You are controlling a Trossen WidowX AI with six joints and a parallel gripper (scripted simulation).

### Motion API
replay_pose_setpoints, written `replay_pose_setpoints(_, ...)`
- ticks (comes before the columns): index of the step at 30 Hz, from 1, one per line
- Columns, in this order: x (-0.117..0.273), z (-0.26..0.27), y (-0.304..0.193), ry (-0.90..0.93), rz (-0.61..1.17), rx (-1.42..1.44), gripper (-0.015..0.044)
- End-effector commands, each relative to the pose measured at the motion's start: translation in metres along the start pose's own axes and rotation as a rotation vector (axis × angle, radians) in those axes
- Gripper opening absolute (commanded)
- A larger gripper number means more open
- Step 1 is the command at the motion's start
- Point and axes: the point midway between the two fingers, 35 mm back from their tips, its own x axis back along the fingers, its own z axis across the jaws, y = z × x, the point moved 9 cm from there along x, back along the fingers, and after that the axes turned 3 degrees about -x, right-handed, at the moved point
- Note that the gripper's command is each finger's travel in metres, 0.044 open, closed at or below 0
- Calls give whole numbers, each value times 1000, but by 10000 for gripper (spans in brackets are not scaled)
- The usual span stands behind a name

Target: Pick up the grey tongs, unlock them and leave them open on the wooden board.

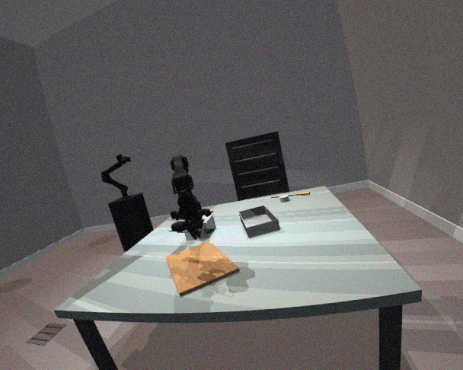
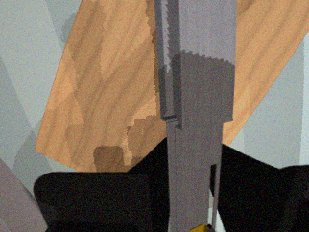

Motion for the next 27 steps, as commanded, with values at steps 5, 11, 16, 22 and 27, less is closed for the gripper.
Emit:
replay_pose_setpoints(5,1,6,8,-21,118,-46,-150)
replay_pose_setpoints(11,2,12,21,-49,295,-89,-150)
replay_pose_setpoints(16,3,17,33,-66,442,-114,-150)
replay_pose_setpoints(22,6,20,48,-78,616,-128,-150)
replay_pose_setpoints(27,10,21,62,-82,757,-126,-150)
